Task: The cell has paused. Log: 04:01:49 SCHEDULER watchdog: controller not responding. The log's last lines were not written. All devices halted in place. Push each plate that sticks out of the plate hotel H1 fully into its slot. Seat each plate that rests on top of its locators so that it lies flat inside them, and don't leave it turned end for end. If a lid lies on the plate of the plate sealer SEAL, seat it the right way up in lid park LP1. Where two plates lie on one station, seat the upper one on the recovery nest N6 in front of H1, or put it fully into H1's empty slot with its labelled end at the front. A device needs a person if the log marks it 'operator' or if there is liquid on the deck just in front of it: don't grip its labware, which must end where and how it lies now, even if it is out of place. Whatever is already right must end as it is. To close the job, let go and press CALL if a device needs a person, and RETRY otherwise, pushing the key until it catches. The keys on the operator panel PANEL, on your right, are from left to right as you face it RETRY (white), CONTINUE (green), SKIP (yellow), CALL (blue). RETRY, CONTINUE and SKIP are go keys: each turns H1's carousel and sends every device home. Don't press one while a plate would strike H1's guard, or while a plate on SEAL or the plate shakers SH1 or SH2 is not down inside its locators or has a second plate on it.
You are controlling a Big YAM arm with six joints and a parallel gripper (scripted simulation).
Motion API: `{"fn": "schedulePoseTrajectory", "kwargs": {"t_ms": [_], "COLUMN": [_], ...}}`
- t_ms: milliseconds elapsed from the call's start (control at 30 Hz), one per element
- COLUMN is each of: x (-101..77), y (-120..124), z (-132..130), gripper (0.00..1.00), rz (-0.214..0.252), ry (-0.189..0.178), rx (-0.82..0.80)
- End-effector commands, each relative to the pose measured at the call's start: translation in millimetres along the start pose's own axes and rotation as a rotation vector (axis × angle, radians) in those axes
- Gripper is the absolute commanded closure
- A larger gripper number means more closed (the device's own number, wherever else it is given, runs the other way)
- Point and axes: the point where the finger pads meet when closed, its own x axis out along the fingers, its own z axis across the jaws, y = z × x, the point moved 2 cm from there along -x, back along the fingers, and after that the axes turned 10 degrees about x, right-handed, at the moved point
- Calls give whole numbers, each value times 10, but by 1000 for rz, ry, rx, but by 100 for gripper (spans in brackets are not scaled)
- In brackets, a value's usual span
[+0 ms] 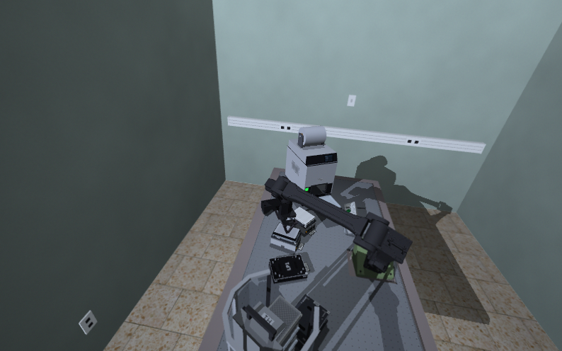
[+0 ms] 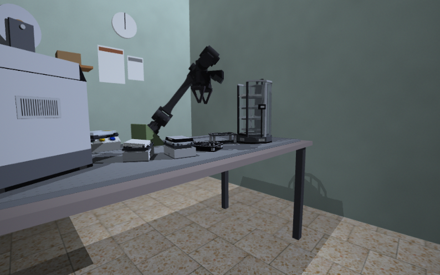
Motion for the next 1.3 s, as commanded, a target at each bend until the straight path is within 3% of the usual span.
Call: {"fn": "schedulePoseTrajectory", "kwargs": {"t_ms": [0, 100, 433, 733, 1267], "x": [71, 72, 74, 75, 75], "y": [-62, -84, -137, -112, -92], "z": [236, 334, 606, 910, 1367], "gripper": [0, 0, 0, 0, 0], "rz": [11, 12, 17, 19, 17], "ry": [5, 5, -1, -7, -5], "rx": [170, 271, 279, -36, -16]}}
